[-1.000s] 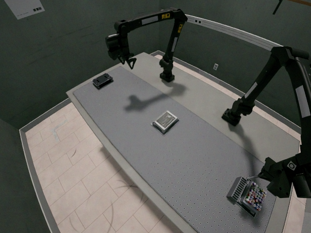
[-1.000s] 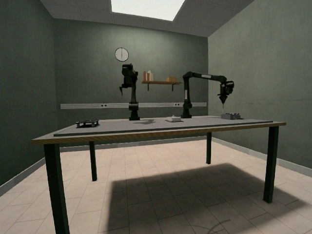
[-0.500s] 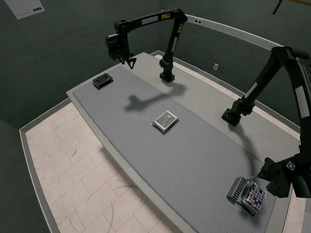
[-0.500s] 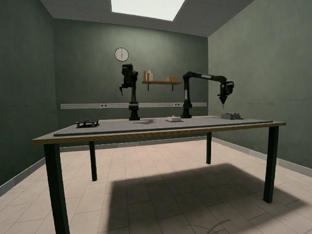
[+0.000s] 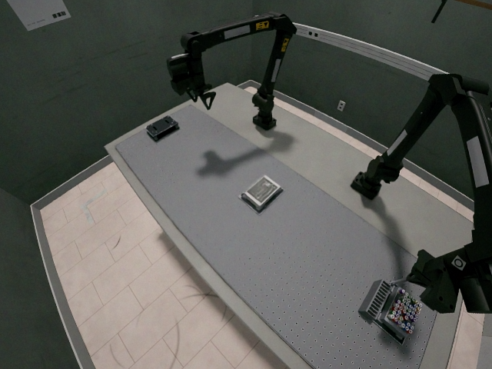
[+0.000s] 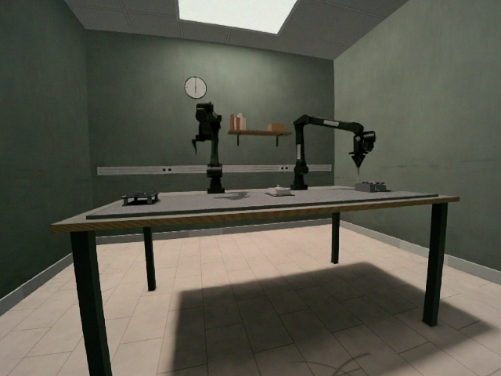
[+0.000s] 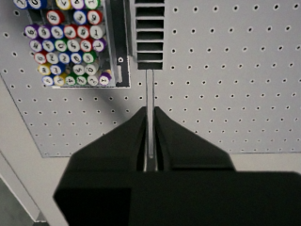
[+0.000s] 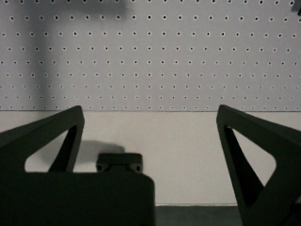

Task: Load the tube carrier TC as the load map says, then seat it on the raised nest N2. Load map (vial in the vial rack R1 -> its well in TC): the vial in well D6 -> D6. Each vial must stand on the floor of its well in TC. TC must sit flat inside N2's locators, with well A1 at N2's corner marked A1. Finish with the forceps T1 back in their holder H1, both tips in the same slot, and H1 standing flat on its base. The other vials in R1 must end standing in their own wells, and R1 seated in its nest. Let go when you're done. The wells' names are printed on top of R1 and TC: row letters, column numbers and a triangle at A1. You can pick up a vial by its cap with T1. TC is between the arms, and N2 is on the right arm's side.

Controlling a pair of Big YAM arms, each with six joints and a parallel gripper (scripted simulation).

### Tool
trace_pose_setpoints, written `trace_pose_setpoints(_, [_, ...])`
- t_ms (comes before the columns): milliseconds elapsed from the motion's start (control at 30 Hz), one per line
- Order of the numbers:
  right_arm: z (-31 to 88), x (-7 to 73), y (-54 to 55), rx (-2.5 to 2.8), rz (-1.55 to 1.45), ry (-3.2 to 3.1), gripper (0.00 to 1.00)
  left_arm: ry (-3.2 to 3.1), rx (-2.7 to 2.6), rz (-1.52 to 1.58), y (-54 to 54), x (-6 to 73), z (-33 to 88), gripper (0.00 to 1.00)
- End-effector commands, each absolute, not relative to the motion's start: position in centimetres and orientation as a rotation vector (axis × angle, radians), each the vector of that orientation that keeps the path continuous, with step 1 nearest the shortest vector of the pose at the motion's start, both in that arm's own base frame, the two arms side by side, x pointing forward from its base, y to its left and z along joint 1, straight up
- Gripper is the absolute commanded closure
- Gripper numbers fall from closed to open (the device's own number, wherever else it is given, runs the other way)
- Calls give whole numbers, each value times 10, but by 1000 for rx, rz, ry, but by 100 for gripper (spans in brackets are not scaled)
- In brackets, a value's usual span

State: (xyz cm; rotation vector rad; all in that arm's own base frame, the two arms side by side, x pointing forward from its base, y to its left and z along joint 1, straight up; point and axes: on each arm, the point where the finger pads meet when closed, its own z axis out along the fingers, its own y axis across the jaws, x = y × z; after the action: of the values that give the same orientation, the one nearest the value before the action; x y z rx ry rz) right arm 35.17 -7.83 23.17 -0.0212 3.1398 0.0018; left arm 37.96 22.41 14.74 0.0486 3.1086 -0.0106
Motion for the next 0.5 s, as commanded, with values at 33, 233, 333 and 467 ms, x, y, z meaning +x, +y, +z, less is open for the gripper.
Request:
trace_pose_setpoints(33, [244,359,-80,-7,-12,3106,0,3104,59,-2,225,388,143,93])
trace_pose_setpoints(233, [244,359,-80,-7,-12,3106,0,3107,59,-6,223,387,140,93])
trace_pose_setpoints(333, [244,359,-80,-7,-12,3106,0,3115,59,-13,222,384,136,93])
trace_pose_setpoints(467, [244,359,-80,-7,-12,3106,0,3100,58,1,225,389,142,93])
